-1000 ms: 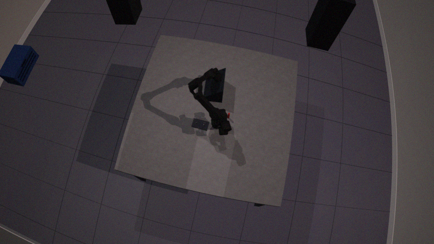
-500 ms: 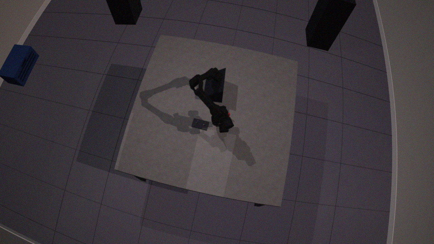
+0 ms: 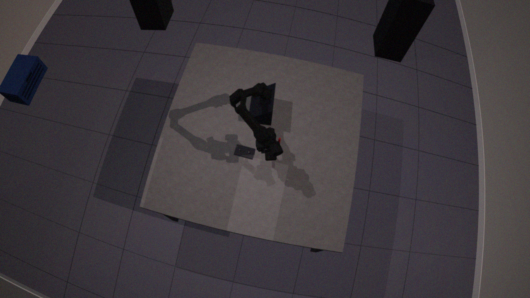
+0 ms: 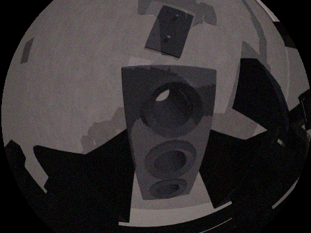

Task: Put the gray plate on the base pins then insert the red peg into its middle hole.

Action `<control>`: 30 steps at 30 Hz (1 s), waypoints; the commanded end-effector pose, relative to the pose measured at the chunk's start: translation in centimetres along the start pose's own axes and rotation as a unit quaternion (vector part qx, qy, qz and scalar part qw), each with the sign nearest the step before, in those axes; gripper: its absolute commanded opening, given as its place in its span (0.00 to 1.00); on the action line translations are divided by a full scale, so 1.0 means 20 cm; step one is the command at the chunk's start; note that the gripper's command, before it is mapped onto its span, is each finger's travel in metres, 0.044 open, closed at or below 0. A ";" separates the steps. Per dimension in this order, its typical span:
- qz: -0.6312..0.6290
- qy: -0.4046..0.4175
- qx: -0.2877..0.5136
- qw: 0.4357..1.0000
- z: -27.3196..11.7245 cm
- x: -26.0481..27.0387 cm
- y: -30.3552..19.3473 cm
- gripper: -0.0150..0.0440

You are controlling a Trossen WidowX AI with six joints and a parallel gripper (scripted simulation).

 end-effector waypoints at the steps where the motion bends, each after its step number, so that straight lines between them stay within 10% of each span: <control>1: 0.011 0.000 0.003 1.000 0.02 0.01 0.06 0.25; 30: 0.097 0.001 0.007 0.995 0.22 -0.01 0.46 0.25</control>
Point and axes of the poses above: the point midway between the two fingers, 35 mm back from their tips, its own z axis out along the fingers, its own x axis across the jaws, y = z × x, the point moved 9 cm from there along -z, back along the fingers, and after that the axes turned 8 degrees about z, right-handed, at the moved point
